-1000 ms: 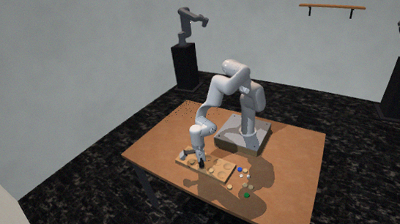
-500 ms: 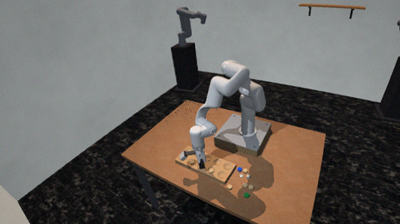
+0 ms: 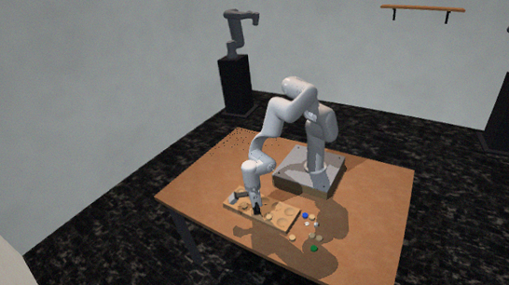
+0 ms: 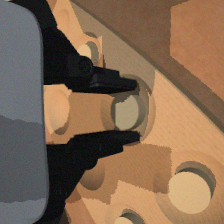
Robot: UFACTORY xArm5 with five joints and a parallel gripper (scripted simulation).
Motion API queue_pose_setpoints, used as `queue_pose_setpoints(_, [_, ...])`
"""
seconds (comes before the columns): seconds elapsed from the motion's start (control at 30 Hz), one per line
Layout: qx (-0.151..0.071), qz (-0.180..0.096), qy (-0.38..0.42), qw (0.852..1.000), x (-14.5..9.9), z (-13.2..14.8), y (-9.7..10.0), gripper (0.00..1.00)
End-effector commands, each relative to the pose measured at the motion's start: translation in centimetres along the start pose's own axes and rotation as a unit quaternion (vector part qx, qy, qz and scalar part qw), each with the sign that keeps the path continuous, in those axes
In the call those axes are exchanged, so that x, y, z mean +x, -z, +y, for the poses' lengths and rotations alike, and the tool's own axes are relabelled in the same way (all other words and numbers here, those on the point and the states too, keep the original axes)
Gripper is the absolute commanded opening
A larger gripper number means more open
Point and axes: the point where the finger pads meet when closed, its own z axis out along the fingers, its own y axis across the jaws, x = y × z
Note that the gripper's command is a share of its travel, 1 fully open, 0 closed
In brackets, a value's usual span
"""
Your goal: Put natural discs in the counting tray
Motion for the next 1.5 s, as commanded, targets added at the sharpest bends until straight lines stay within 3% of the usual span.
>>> queue_pose_setpoints(0.0, [0.001, 0.002, 0.0, 1.0, 0.1, -0.1, 0.1, 0.33])
queue_pose_setpoints(0.73, [0.001, 0.002, 0.0, 1.0, 0.1, -0.1, 0.1, 0.33])
queue_pose_setpoints(0.8, [0.001, 0.002, 0.0, 1.0, 0.2, -0.1, 1.0, 0.33])
queue_pose_setpoints(0.9, [0.001, 0.002, 0.0, 1.0, 0.2, -0.1, 4.4, 0.33])
queue_pose_setpoints(1.03, [0.001, 0.002, 0.0, 1.0, 0.2, -0.1, 7.4, 0.33])
queue_pose_setpoints(1.1, [0.001, 0.002, 0.0, 1.0, 0.2, -0.1, 7.4, 0.33])
queue_pose_setpoints(1.2, [0.001, 0.002, 0.0, 1.0, 0.1, -0.1, 9.8, 0.33])
queue_pose_setpoints(1.27, [0.001, 0.002, 0.0, 1.0, 0.1, 0.0, 10.0, 0.33])
queue_pose_setpoints(1.3, [0.001, 0.002, 0.0, 1.0, 0.1, 0.0, 10.0, 0.47])
queue_pose_setpoints(1.47, [0.001, 0.002, 0.0, 1.0, 0.1, 0.0, 10.0, 0.47])
